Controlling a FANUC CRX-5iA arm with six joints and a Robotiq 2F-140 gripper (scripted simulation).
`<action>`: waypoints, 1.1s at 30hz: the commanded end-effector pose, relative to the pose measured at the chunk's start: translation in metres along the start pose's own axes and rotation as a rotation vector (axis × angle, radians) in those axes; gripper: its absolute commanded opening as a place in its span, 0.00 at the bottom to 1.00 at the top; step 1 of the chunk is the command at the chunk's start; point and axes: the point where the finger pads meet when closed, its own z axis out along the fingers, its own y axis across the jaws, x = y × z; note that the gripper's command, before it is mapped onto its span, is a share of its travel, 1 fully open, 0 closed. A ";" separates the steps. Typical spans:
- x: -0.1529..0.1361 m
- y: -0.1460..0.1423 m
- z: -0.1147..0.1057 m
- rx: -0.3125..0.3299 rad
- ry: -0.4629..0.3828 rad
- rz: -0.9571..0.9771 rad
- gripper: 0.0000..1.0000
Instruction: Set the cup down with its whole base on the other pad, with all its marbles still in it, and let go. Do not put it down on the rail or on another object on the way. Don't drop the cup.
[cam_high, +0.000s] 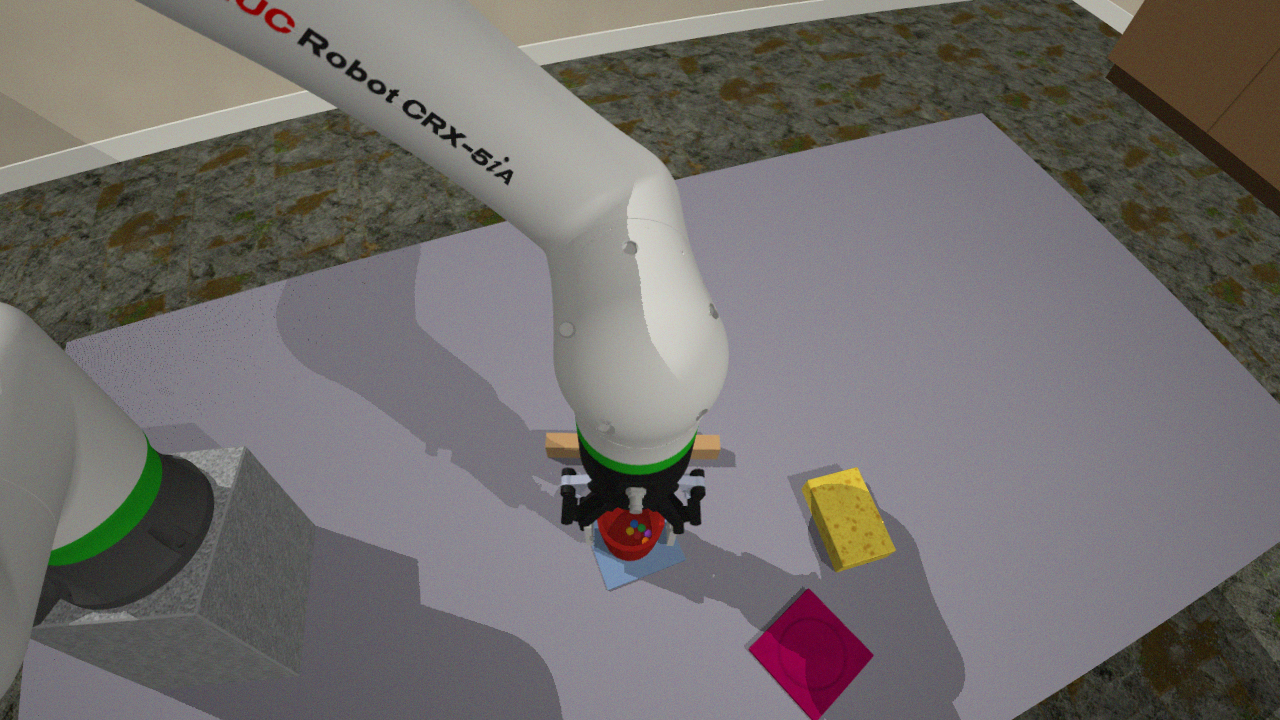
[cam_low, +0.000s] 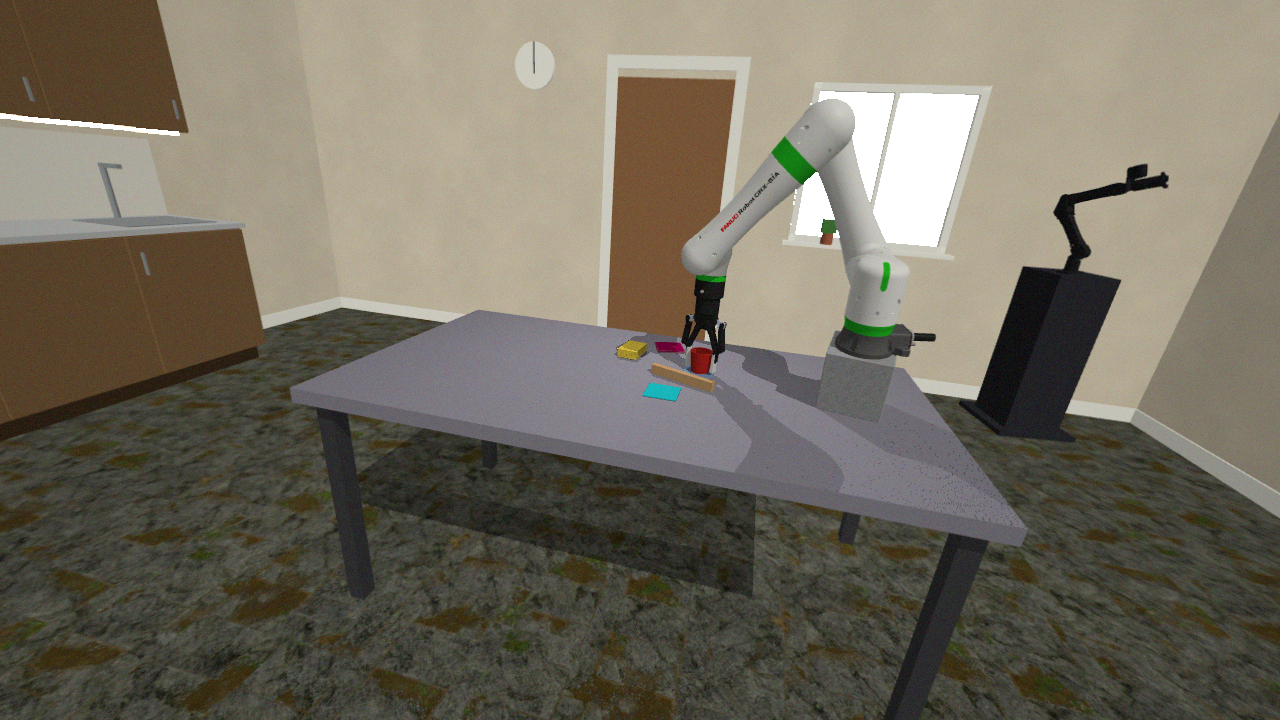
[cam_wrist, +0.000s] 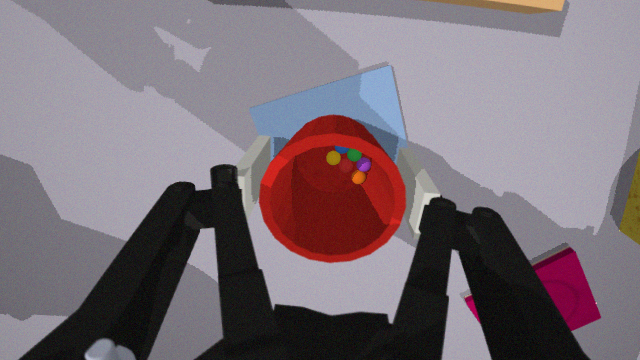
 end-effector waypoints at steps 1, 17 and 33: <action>0.000 0.000 0.000 0.000 0.000 0.000 0.58; 0.000 0.000 0.000 0.000 0.000 0.000 0.56; 0.000 0.000 0.000 0.000 0.000 0.000 0.54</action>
